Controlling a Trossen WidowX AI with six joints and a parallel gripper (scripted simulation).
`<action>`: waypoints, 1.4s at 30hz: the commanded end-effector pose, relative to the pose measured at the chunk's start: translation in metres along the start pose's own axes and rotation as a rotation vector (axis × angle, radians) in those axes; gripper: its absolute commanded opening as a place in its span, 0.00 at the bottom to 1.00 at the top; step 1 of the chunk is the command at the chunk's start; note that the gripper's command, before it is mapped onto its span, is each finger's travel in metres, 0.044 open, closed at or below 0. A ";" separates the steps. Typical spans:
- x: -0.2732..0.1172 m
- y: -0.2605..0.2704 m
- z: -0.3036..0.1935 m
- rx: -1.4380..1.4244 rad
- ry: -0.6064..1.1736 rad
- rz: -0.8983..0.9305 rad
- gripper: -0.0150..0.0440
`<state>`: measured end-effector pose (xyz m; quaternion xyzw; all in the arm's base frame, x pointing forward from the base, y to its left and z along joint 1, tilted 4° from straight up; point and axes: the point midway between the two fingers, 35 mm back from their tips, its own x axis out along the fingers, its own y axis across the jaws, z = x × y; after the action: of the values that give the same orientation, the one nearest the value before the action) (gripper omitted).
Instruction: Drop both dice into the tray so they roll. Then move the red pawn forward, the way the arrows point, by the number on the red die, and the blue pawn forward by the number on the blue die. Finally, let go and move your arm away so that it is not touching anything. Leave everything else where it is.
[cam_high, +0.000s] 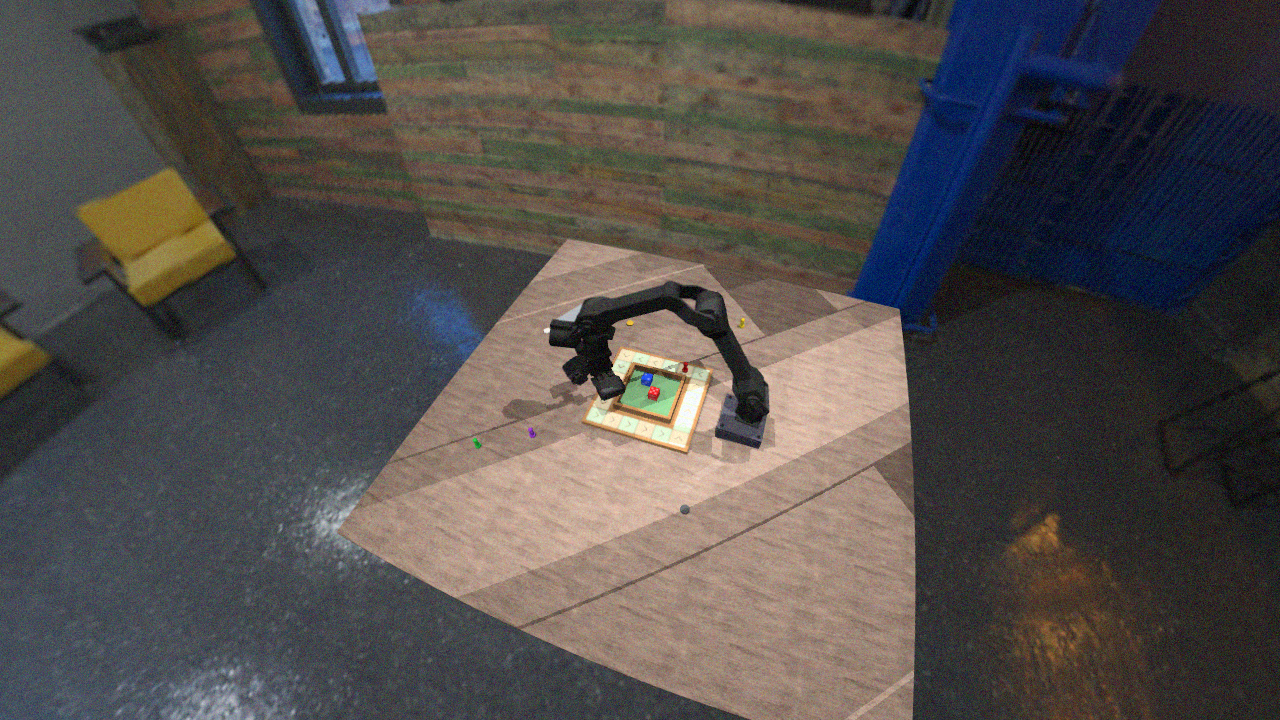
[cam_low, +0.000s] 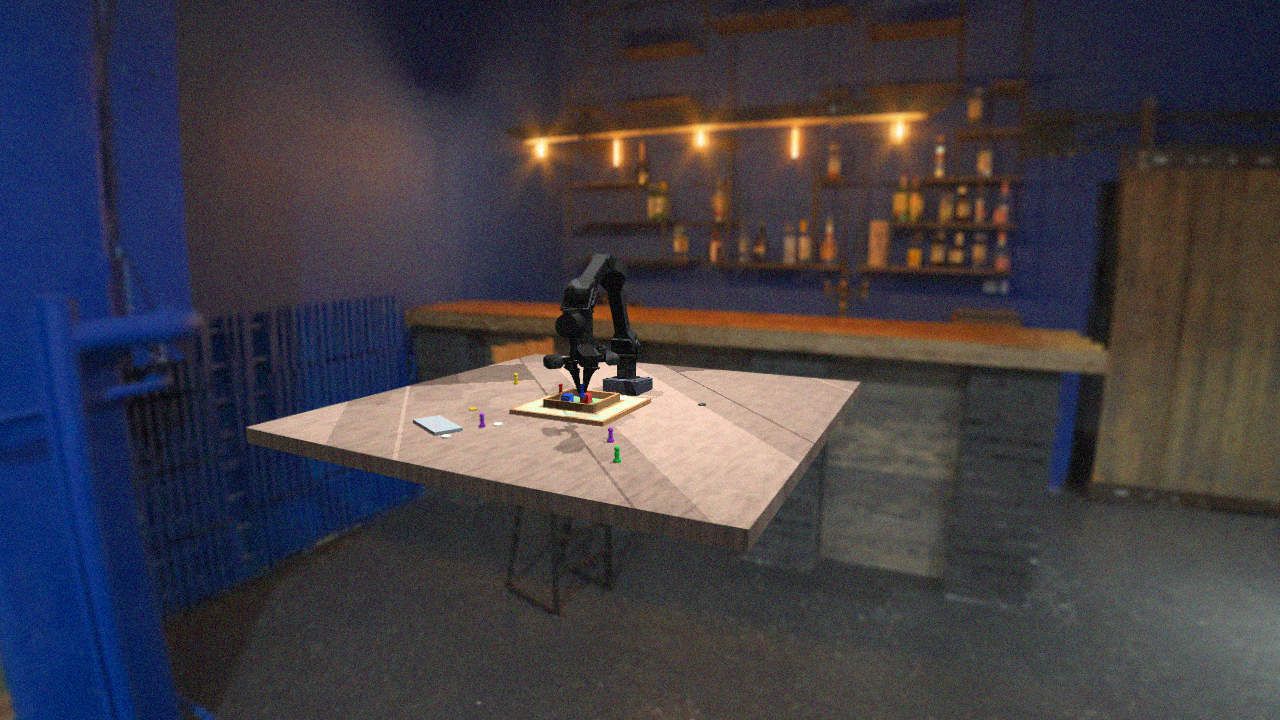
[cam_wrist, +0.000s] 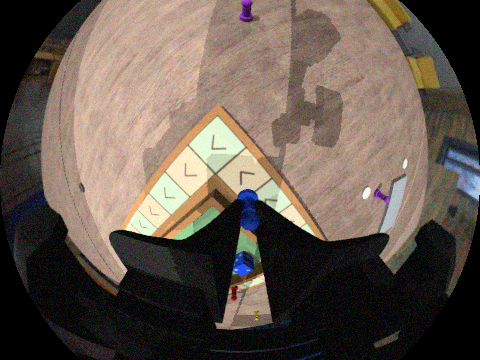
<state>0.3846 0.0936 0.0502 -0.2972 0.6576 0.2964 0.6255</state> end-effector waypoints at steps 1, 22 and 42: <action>0.009 0.001 0.002 0.009 -0.006 0.002 0.25; 0.050 0.001 0.002 0.009 -0.006 0.002 0.25; -0.002 0.001 0.001 0.009 -0.006 0.002 1.00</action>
<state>0.3846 0.0943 0.0393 -0.2949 0.6603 0.2948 0.6246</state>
